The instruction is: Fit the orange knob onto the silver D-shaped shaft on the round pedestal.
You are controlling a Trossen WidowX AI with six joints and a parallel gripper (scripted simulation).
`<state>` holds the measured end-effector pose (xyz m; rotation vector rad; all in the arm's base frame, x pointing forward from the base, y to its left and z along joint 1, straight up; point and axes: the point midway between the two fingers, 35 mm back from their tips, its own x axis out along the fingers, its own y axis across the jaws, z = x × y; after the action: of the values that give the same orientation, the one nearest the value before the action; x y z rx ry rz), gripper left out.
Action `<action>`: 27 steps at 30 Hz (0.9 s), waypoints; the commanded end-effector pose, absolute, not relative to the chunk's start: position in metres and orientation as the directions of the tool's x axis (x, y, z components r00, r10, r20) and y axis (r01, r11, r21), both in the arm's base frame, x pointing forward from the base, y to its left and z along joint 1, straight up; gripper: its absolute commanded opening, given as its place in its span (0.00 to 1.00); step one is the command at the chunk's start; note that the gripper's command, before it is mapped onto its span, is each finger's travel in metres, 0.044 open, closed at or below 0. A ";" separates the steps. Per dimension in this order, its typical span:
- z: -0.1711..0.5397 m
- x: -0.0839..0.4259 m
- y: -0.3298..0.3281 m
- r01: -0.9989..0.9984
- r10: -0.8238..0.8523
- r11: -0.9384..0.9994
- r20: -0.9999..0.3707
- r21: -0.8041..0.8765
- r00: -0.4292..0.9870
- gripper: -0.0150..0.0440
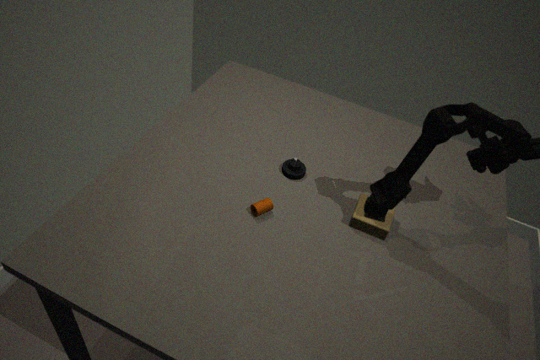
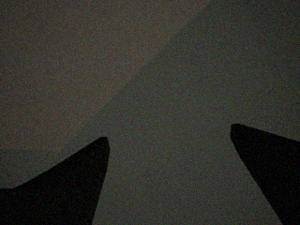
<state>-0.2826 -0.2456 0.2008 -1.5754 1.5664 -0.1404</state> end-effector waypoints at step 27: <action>0.153 0.102 -0.359 0.240 -0.156 -0.902 -0.791 0.358 0.591 1.00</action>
<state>0.0649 -0.3693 0.1575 -3.0585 0.2018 1.5270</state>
